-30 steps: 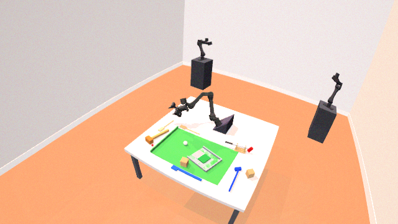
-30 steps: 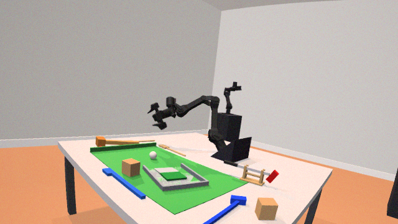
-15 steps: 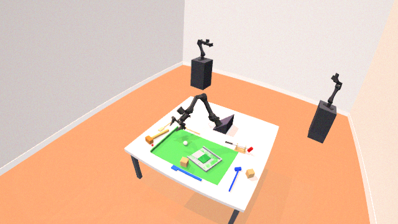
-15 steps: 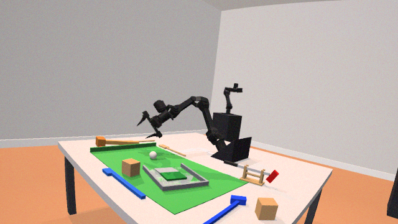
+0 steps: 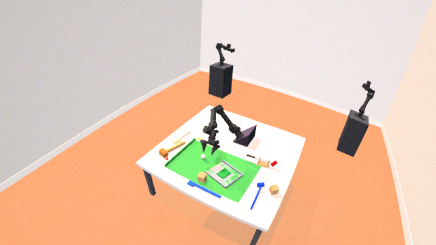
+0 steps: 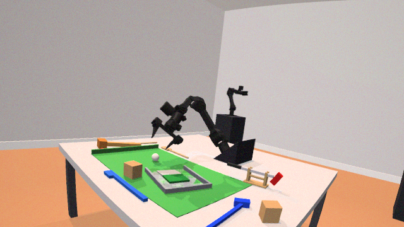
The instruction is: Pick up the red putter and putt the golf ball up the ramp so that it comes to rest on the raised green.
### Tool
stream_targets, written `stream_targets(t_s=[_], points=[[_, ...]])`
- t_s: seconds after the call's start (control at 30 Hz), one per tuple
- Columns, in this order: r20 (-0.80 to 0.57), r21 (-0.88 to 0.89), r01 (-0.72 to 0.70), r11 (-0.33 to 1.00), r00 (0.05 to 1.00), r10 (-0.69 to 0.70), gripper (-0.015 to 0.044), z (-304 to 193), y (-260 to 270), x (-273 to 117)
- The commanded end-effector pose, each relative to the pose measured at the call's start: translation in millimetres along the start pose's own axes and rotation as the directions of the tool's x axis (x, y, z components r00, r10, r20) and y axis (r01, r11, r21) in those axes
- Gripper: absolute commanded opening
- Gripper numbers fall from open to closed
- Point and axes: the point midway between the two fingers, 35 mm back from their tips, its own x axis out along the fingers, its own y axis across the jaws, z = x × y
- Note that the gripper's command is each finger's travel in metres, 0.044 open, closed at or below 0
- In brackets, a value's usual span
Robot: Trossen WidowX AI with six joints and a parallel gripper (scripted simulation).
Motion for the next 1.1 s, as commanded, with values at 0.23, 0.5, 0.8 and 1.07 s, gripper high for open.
stream_targets(t_s=[0.23,0.5,0.8,1.07], points=[[0.121,-0.176,-0.397,0.901,0.899,0.42,0.044,144.5,127.4,-12.8],[-0.033,-0.313,-0.627,0.714,0.758,0.651,0.044,201.3,238.4,-60.5],[-0.204,-0.355,-0.72,0.596,0.682,0.702,0.044,208.5,297.8,-94.7],[-0.204,-0.355,-0.72,0.596,0.682,0.702,0.044,199.2,307.3,-85.6]])
